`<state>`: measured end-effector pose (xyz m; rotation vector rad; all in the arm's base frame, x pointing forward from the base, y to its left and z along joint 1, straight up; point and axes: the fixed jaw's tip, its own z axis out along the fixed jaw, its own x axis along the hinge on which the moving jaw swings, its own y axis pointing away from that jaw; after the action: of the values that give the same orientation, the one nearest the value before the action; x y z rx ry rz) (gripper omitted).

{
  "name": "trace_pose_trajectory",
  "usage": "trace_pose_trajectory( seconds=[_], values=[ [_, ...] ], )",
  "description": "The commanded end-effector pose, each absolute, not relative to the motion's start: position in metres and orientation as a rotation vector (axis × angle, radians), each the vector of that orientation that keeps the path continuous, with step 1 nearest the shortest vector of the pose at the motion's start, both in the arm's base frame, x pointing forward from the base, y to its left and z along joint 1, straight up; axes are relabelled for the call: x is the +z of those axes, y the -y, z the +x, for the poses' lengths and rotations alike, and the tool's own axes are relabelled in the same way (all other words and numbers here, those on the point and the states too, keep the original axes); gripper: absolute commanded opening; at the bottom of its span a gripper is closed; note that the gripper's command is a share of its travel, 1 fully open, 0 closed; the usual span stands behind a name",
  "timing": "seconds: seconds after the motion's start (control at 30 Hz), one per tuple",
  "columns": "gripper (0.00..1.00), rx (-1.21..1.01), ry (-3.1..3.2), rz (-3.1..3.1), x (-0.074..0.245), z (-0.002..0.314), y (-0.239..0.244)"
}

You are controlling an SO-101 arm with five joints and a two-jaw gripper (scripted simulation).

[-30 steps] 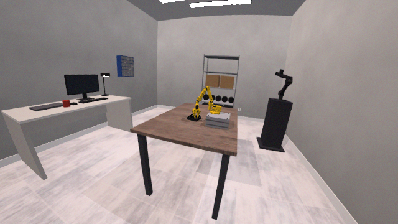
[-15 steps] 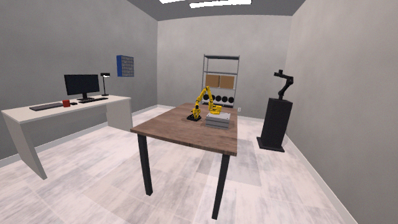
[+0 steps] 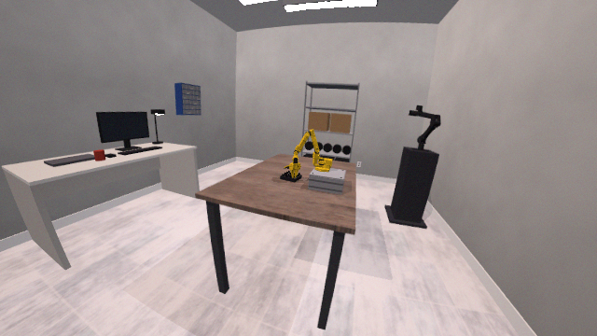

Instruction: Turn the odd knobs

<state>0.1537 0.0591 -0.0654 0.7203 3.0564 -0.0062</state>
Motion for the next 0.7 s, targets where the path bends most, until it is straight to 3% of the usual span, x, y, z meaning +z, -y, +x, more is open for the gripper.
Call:
trace_pose_trajectory(
  seconds=[0.0, 0.67],
  values=[
    [0.01, -0.005, -3.085, 0.621, -0.0652, 0.1509, -0.0585],
    [0.01, -0.004, -3.145, 0.131, -0.0652, 0.1492, -0.059]
  ],
)
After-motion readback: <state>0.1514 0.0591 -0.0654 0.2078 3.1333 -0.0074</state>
